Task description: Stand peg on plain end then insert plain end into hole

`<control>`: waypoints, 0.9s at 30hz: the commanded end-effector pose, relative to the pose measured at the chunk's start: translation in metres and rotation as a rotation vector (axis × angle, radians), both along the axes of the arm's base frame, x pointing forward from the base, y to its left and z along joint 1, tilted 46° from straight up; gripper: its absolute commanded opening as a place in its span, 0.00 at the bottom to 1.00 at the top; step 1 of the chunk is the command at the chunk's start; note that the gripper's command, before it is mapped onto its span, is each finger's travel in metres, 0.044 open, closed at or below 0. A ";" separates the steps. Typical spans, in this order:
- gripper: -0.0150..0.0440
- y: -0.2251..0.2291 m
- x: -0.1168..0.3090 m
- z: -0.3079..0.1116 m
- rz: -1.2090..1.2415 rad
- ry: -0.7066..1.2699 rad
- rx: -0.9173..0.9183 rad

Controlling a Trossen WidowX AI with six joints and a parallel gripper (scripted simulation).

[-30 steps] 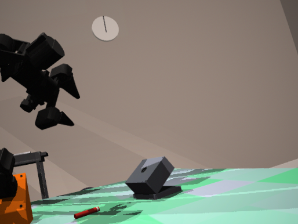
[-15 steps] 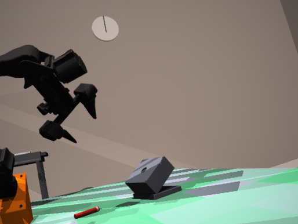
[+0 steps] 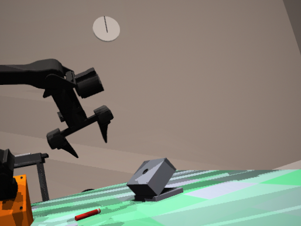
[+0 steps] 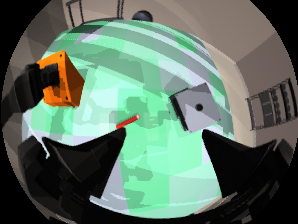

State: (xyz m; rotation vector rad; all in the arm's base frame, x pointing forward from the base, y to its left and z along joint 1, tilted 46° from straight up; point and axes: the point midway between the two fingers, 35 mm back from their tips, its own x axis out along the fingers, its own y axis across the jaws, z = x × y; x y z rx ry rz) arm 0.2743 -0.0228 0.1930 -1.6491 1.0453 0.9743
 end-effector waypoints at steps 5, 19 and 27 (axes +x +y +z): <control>1.00 -0.008 0.002 -0.032 -0.276 0.017 -0.034; 1.00 -0.019 0.002 -0.075 -0.721 -0.074 -0.137; 1.00 -0.025 -0.001 -0.098 -0.955 -0.195 -0.209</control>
